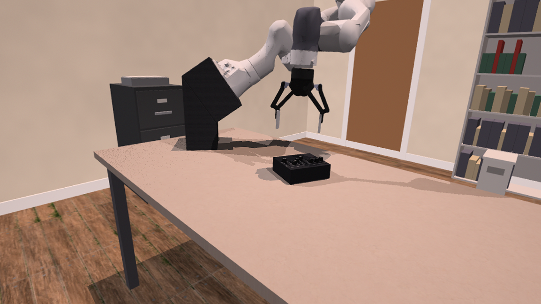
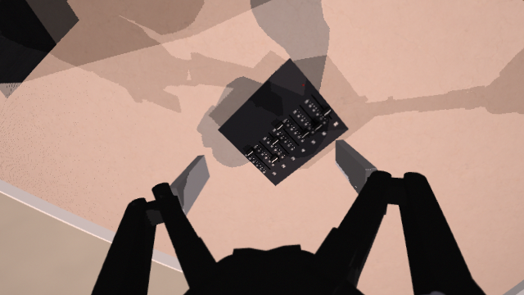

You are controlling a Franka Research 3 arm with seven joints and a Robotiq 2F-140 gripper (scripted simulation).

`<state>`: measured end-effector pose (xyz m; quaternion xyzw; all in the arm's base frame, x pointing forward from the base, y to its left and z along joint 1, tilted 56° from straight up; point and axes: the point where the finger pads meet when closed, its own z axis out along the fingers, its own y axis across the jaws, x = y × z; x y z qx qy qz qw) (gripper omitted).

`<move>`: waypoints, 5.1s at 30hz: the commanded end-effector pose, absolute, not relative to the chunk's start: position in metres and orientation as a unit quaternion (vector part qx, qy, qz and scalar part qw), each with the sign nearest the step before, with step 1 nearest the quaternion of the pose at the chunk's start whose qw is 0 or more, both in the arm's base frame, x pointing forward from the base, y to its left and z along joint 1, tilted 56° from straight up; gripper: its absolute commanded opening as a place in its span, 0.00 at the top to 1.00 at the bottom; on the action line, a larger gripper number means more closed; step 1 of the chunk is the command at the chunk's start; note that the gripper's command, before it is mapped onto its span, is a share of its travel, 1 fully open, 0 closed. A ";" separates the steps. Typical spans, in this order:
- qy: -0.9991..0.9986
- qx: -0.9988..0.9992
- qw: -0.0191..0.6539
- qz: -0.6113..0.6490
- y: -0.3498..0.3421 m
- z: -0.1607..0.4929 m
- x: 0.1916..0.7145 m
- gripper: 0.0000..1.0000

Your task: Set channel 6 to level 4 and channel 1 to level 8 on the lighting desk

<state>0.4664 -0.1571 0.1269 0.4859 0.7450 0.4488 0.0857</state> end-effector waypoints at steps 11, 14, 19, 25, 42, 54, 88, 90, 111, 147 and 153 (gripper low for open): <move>0.852 0.280 0.187 0.401 -0.152 0.094 0.467 0.00; 0.865 0.248 0.195 0.390 -0.151 0.086 0.467 0.00; 0.881 0.204 0.206 0.374 -0.148 0.076 0.466 0.00; 0.901 0.127 0.227 0.346 -0.146 0.066 0.465 0.00; 0.921 -0.077 0.274 0.266 -0.143 0.057 0.464 0.00; 0.908 -0.199 0.301 0.213 -0.143 0.057 0.464 1.00; 0.754 -0.550 0.358 0.043 -0.143 0.056 0.465 1.00; 0.728 -0.581 0.362 0.025 -0.143 0.056 0.465 1.00; 0.569 -0.723 0.386 -0.066 -0.136 0.049 0.472 1.00; 0.236 -0.852 0.406 -0.233 -0.130 0.043 0.479 1.00; 0.235 -0.852 0.406 -0.233 -0.130 0.043 0.479 1.00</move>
